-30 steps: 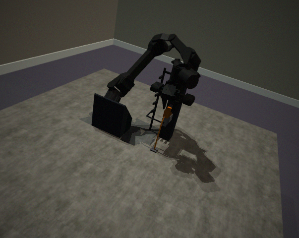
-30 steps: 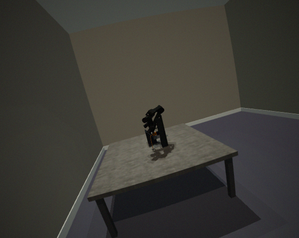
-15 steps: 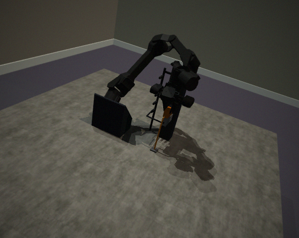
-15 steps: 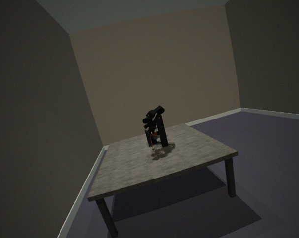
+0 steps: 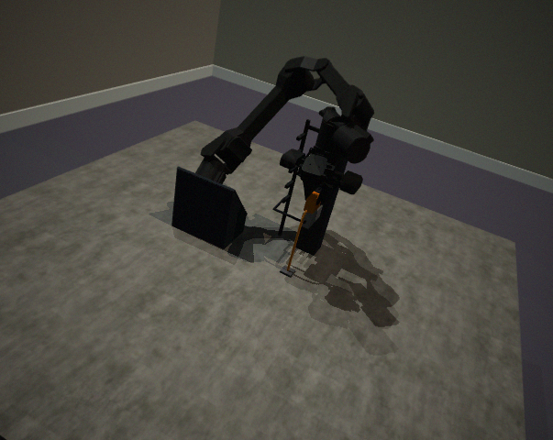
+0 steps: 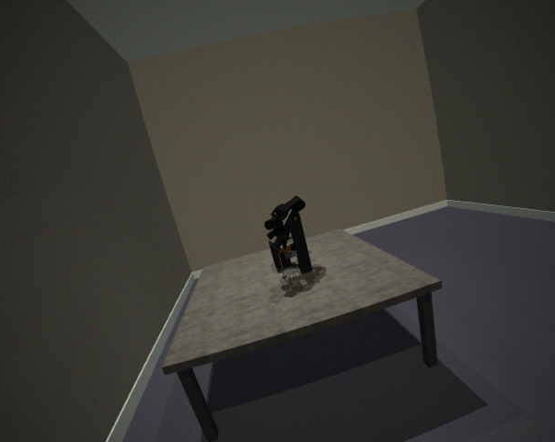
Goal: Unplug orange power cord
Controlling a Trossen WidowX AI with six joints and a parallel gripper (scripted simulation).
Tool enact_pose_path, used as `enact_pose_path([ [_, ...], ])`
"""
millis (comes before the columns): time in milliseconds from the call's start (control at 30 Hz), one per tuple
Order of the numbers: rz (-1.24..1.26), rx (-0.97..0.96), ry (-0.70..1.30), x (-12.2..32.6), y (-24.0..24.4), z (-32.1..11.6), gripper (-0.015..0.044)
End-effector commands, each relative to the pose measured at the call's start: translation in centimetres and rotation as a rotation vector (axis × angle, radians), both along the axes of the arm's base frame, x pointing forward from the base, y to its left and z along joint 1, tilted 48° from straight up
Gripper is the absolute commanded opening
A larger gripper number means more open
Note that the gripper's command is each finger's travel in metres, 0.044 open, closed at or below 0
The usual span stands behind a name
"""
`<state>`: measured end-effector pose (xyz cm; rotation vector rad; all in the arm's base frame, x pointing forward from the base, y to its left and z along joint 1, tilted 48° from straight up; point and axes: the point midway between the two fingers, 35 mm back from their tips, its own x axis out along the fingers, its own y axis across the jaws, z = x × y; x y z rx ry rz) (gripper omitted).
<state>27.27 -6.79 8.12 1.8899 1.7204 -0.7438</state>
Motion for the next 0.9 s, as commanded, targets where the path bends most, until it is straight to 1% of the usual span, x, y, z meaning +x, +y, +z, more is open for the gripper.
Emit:
enact_pose_path([
  [0,-0.001,-0.003,-0.001,0.0,-0.6,-0.6,0.0],
  [867,-0.005,-0.007,-0.003,-0.5,-3.7,-3.5,0.0],
])
